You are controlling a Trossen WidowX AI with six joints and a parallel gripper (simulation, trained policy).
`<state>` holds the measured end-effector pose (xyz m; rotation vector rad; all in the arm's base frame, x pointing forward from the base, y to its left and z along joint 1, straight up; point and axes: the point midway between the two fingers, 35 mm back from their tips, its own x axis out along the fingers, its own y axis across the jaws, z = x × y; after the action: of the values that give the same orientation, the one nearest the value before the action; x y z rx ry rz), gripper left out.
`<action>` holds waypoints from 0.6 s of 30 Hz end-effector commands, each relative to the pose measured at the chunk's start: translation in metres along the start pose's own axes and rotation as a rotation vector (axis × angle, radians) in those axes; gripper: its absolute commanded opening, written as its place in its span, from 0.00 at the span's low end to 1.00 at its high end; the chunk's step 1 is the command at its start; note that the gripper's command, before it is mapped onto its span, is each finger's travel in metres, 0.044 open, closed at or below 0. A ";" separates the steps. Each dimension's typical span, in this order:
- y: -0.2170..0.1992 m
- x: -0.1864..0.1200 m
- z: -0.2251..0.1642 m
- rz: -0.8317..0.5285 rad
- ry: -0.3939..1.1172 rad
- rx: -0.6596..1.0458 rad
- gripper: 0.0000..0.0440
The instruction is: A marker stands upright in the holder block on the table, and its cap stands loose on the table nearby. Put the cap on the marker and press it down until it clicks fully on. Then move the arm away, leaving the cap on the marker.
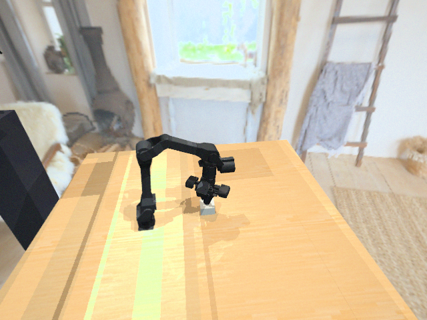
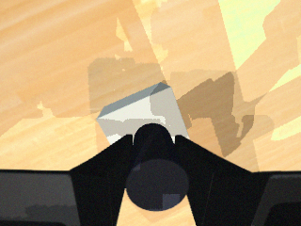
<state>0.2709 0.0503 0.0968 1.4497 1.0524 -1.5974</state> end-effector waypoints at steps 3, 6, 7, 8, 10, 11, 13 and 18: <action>-0.002 0.015 0.008 -0.009 -0.040 -0.022 0.22; -0.001 0.016 0.009 -0.001 -0.039 -0.031 0.23; -0.001 0.016 0.009 0.002 -0.039 -0.035 0.24; -0.001 0.016 0.009 0.004 -0.039 -0.038 0.24; 0.000 0.016 0.009 0.009 -0.039 -0.044 0.25; 0.000 0.016 0.009 0.012 -0.039 -0.047 0.25; 0.001 0.016 0.009 0.017 -0.038 -0.053 0.25; 0.002 0.016 0.010 0.028 -0.037 -0.068 0.27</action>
<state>0.2705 0.0489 0.0917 1.4193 1.0681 -1.5328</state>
